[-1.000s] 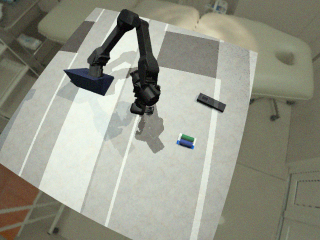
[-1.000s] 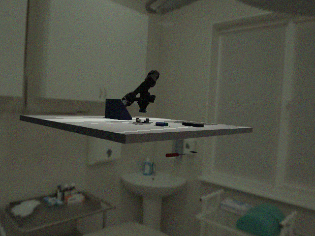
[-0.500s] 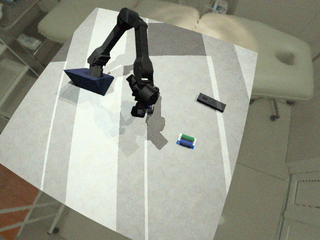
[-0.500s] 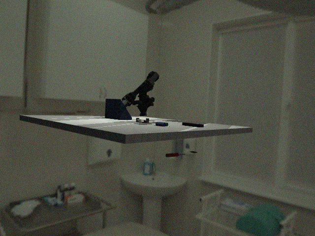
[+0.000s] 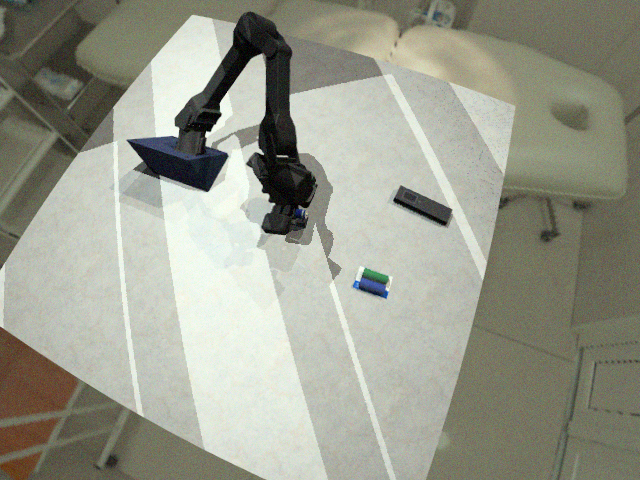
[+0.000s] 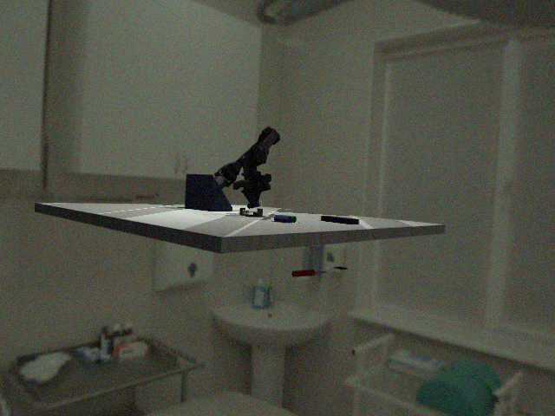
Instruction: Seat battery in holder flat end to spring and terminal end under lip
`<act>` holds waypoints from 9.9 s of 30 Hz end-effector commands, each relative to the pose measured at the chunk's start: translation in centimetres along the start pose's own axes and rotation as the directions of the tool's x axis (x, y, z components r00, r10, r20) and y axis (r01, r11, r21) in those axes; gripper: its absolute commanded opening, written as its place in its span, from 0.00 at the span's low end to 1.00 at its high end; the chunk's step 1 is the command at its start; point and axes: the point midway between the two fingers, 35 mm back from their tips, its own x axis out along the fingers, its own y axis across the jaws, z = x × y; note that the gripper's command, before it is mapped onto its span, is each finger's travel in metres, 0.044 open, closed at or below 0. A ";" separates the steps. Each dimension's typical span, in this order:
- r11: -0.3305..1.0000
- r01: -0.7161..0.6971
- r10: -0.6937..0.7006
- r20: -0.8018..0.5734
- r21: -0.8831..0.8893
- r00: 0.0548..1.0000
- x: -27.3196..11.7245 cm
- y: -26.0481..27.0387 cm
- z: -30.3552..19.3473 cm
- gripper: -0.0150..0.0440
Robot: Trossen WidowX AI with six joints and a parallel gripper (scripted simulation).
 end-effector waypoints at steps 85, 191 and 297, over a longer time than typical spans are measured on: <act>0.998 0.044 -0.051 0.236 0.035 0.970 1.1 0.4 -4.0 0.38; 0.996 0.091 -0.092 -0.324 -0.020 0.942 2.7 0.5 -2.5 0.38; 0.994 0.106 -0.112 -0.382 -0.036 0.917 -5.5 0.1 1.3 1.00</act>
